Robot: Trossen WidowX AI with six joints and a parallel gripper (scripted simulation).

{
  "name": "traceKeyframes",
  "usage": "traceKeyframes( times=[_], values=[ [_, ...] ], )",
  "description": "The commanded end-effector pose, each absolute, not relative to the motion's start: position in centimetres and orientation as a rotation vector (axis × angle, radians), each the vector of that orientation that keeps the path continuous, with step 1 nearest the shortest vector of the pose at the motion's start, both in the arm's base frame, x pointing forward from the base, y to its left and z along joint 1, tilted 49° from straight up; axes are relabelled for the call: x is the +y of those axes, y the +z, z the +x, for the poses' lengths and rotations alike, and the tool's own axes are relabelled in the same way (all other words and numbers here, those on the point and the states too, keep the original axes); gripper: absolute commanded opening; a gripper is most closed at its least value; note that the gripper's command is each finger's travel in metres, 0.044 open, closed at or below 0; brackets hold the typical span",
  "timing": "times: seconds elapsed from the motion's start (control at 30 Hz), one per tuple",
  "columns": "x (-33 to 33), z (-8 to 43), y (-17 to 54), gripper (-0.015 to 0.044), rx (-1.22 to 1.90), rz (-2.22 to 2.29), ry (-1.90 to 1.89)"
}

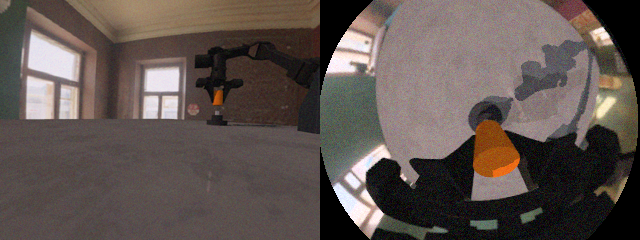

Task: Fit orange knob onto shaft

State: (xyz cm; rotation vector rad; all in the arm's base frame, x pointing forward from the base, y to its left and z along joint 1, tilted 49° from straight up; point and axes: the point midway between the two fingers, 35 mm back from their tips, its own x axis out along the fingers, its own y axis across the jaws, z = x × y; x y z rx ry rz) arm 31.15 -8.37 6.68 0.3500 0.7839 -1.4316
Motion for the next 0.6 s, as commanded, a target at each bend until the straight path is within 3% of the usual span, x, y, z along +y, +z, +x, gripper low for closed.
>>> traceKeyframes(
  times=[0.0, 0.57],
  values=[
    [-8.39, 31.14, 6.74, 0.0, 0.703, 0.428, -1.477],
    [-8.3, 31.23, 6.63, 0.0, 0.351, 0.784, -1.64]
  ],
)
